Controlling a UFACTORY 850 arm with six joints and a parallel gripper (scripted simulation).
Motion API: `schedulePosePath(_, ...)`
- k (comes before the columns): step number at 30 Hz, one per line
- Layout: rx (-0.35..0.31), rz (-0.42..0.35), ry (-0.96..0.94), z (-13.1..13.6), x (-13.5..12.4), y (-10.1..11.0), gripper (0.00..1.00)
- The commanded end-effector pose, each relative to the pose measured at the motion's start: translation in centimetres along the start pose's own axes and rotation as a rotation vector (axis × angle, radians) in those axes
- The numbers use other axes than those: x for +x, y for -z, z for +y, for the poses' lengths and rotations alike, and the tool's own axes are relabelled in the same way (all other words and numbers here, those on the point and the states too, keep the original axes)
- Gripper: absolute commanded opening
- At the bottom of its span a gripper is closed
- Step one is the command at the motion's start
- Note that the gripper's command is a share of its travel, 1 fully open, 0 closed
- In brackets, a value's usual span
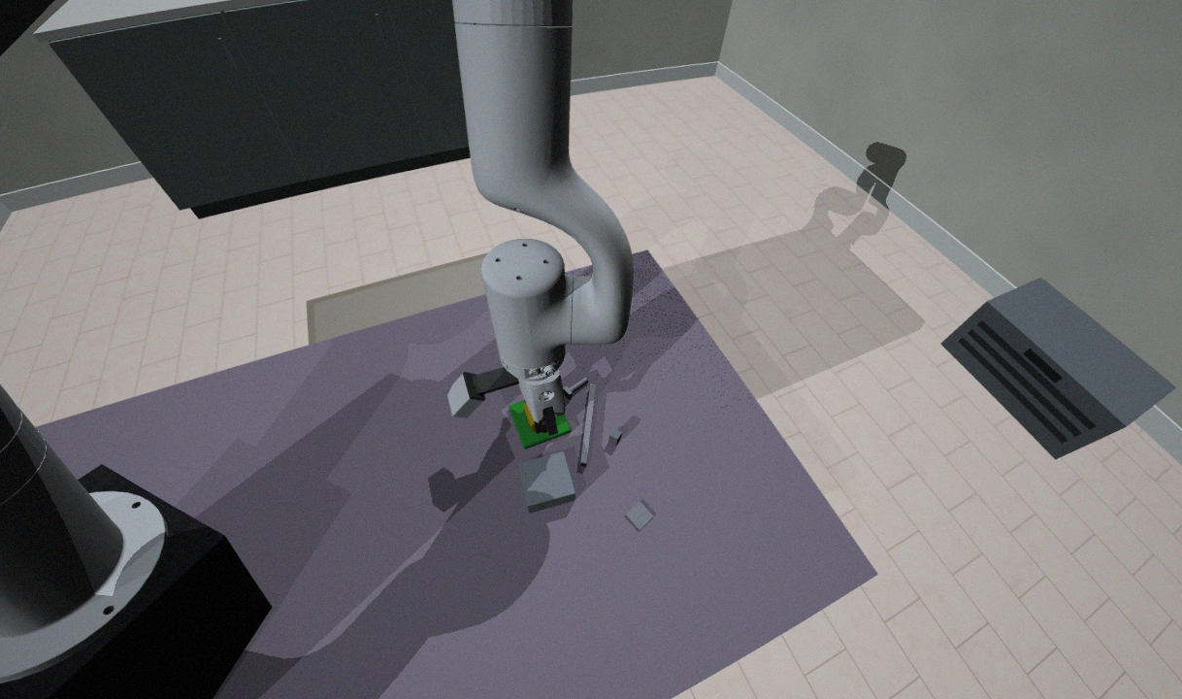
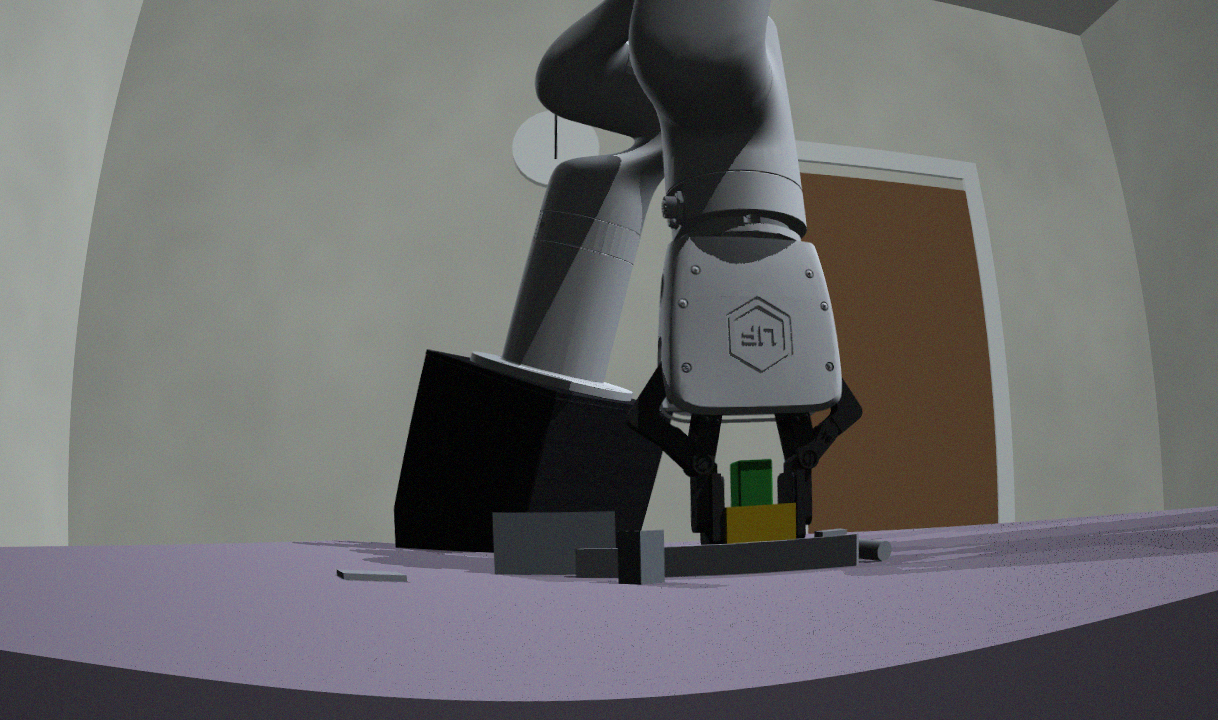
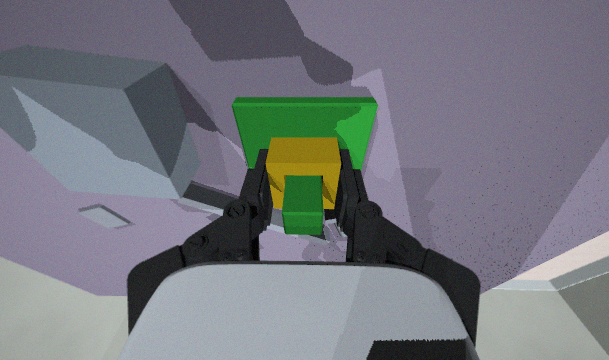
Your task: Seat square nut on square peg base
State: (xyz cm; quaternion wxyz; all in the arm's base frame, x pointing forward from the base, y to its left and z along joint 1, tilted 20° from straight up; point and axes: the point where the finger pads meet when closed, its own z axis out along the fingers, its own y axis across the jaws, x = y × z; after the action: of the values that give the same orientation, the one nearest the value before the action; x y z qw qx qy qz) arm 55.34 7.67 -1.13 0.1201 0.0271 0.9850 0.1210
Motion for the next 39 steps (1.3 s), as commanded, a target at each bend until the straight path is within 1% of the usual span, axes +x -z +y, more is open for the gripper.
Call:
schedulePosePath(1,-0.001,-0.003,0.0,0.0,-0.2,0.1,0.0)
schedulePosePath(11,-0.001,-0.003,0.0,0.0,-0.2,0.1,0.0)
schedulePosePath(12,-0.001,-0.003,0.0,0.0,-0.2,0.1,1.0)
schedulePosePath(33,-0.001,-0.003,0.0,0.0,-0.2,0.1,1.0)
schedulePosePath(36,-0.003,-0.003,0.0,0.1,-0.2,0.4,1.0)
schedulePosePath(39,-0.008,-0.004,0.0,0.2,-0.4,1.2,1.0)
